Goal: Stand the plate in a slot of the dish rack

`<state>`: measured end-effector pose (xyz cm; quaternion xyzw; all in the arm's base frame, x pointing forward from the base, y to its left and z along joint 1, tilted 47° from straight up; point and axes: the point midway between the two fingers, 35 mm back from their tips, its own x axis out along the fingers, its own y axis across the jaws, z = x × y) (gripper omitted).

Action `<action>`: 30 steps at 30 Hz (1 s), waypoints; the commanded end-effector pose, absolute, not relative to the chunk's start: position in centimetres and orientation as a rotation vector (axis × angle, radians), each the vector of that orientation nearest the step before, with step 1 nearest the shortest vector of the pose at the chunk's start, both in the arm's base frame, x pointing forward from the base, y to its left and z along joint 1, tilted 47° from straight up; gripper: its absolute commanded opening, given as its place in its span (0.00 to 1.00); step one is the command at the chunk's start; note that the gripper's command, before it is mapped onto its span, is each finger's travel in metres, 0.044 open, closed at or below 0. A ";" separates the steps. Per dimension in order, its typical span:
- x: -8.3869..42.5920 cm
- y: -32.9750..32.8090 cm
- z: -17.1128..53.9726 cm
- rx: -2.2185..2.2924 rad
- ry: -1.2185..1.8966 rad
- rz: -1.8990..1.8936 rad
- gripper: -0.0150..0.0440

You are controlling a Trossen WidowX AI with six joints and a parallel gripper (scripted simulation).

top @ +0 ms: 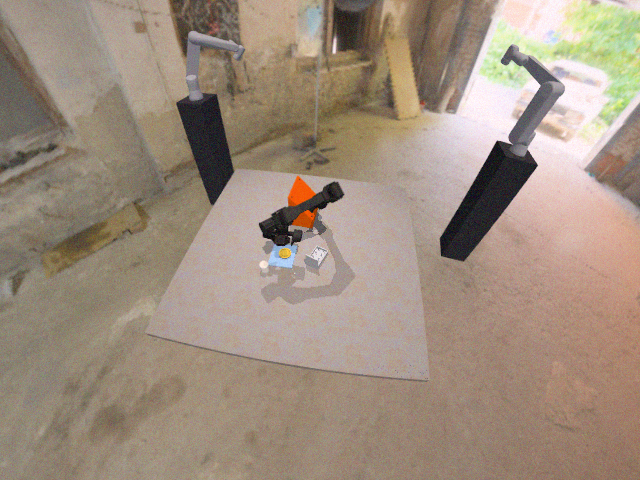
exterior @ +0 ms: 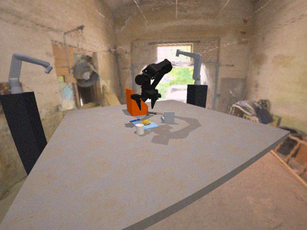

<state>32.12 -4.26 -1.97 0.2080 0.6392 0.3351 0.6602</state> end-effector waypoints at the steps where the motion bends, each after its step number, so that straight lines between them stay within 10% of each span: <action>1: 31.2 -1.4 -4.9 0.489 1.458 0.770 0.93; 30: 30.8 1.1 -7.7 0.490 1.458 0.770 0.93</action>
